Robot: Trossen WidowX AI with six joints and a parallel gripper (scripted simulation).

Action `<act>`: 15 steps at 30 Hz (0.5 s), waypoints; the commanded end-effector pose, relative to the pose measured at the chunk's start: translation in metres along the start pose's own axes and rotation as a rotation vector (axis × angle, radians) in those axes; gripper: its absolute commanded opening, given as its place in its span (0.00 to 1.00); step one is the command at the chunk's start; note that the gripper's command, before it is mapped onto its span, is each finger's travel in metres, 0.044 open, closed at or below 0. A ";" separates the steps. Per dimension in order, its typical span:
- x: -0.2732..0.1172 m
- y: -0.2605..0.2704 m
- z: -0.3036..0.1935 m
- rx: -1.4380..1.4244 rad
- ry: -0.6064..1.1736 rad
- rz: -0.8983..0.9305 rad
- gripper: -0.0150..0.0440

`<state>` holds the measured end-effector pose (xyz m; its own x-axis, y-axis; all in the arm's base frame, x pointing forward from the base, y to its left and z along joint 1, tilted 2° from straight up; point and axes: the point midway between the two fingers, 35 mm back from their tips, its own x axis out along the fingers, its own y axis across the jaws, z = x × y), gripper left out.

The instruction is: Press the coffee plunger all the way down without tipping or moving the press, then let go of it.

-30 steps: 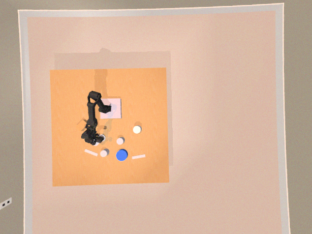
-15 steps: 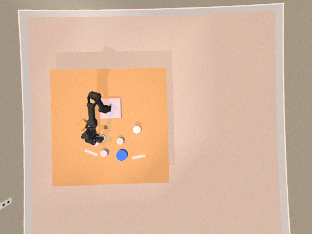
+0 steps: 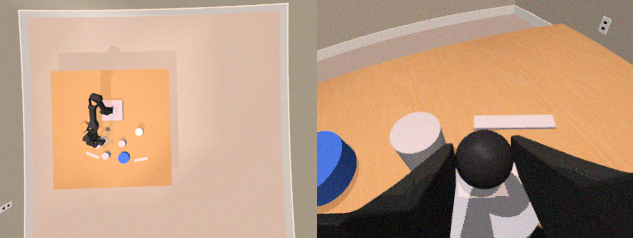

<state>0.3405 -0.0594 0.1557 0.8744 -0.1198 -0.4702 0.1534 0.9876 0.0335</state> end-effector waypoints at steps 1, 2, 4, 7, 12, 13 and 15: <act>0.000 0.000 0.000 0.000 0.000 0.000 0.47; 0.000 0.000 0.000 0.000 0.000 0.000 0.47; 0.000 0.000 0.000 0.000 0.000 0.000 0.47; 0.000 0.000 0.000 0.000 0.000 0.000 0.47; 0.000 0.000 0.000 0.000 0.000 0.000 0.69; 0.000 0.000 0.000 0.000 0.000 0.000 0.73; 0.000 0.000 0.000 0.000 0.000 0.000 0.82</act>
<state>0.3405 -0.0593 0.1557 0.8744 -0.1196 -0.4702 0.1533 0.9876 0.0337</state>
